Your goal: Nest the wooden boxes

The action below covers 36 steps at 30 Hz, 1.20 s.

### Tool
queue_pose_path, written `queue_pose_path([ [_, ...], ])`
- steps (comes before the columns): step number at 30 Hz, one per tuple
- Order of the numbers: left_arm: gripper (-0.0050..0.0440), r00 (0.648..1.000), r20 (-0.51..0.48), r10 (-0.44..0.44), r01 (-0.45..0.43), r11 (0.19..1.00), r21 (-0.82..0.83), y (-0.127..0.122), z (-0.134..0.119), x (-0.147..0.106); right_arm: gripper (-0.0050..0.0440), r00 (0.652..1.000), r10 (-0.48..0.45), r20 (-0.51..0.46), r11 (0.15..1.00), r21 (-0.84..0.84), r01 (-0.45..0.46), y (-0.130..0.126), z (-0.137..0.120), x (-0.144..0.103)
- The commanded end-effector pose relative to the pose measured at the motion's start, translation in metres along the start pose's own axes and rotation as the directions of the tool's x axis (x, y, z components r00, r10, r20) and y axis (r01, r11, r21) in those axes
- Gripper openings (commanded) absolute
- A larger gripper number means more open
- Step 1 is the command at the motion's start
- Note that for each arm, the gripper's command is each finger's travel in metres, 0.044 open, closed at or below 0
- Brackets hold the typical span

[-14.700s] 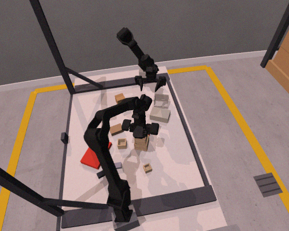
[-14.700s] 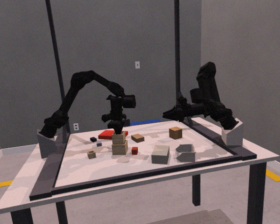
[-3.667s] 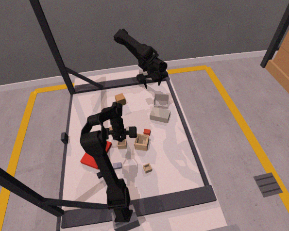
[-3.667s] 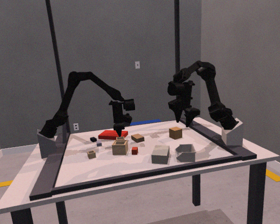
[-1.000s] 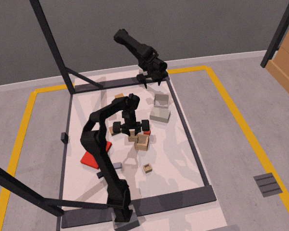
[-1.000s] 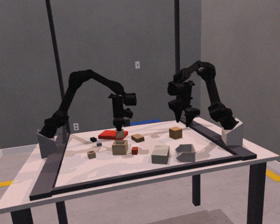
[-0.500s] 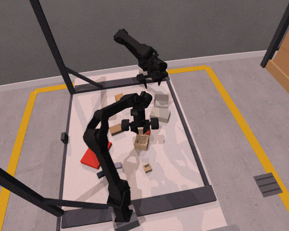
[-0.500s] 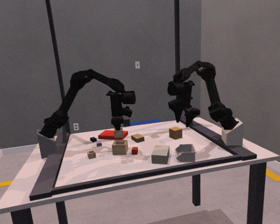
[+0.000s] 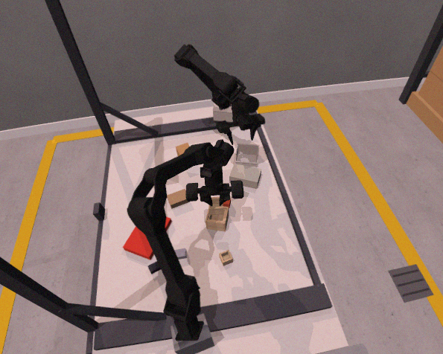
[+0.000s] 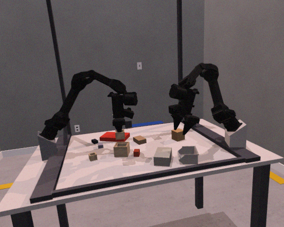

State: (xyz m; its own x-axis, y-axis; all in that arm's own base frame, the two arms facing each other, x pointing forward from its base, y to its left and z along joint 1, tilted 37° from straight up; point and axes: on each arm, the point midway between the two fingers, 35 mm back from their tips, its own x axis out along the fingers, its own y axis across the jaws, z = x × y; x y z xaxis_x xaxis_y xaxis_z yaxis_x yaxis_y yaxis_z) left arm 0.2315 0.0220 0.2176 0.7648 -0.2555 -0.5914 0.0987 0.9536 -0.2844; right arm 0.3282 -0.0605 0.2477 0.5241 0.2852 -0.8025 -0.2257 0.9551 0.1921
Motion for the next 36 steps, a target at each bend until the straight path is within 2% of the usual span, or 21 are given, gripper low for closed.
queue_pose_path([
  [1, 0.0400, 0.997, 0.077, -0.006, 0.005, 1.000, 0.011, 0.005, 0.011, 0.011, 0.0193, 1.000, -0.012, 0.028, 1.000, -0.013, 0.013, 0.001, 0.006, -0.010],
  [13, 0.0400, 0.959, 0.282, -0.038, 0.022, 0.998, 0.059, 0.013, 0.035, 0.029, 0.0193, 1.000, -0.012, 0.028, 1.000, -0.013, 0.013, 0.001, 0.006, -0.010],
  [15, 0.0400, 0.959, 0.282, -0.038, 0.022, 0.998, 0.059, 0.013, 0.035, 0.029, 0.0193, 1.000, -0.012, 0.028, 1.000, -0.013, 0.013, 0.001, 0.006, -0.010],
  [18, 0.0400, 0.936, 0.349, -0.056, 0.029, 0.996, 0.083, 0.013, 0.043, 0.032, 0.0193, 1.000, -0.012, 0.028, 1.000, -0.013, 0.013, 0.001, 0.006, -0.010],
  [30, 0.0400, 0.847, 0.515, -0.130, 0.060, 0.987, 0.149, 0.006, 0.055, 0.033, 0.0193, 1.000, -0.012, 0.028, 1.000, -0.013, 0.013, 0.001, 0.006, -0.010],
  [32, 0.0400, 0.847, 0.515, -0.130, 0.060, 0.987, 0.149, 0.006, 0.055, 0.033, 0.0193, 1.000, -0.012, 0.028, 1.000, -0.013, 0.013, 0.001, 0.006, -0.010],
  [36, 0.0400, 0.800, 0.576, -0.168, 0.073, 0.980, 0.184, 0.001, 0.057, 0.029, 0.0193, 1.000, -0.012, 0.028, 1.000, -0.013, 0.013, 0.001, 0.006, -0.010],
])
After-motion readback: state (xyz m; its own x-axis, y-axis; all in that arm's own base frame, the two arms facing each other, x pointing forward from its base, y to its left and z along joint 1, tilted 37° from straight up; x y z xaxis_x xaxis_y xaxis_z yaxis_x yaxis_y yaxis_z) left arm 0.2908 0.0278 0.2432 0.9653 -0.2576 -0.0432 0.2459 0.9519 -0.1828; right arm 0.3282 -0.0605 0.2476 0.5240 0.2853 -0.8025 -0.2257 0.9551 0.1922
